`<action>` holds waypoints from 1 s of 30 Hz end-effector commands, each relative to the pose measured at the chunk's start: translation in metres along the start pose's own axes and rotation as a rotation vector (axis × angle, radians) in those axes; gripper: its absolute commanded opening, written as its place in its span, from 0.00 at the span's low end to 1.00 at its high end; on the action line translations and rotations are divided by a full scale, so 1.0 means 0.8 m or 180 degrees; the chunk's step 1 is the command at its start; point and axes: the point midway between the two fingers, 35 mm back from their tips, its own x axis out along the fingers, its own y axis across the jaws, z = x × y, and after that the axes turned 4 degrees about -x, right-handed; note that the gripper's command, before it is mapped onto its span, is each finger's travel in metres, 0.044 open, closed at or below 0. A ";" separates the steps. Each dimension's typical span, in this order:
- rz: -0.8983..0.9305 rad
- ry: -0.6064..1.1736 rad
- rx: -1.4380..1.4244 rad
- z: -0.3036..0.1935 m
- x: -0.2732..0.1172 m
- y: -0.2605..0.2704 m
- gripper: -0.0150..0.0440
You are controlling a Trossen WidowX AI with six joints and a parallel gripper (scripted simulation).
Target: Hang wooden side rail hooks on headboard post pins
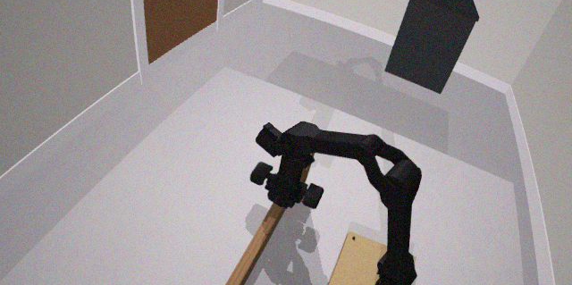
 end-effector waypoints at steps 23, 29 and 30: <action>0.0000 0.0015 0.0003 -0.001 0.005 0.000 0.25; 0.0000 0.0015 0.0003 -0.001 0.006 0.000 0.25; 0.0007 0.0000 0.0000 0.000 0.005 0.001 0.30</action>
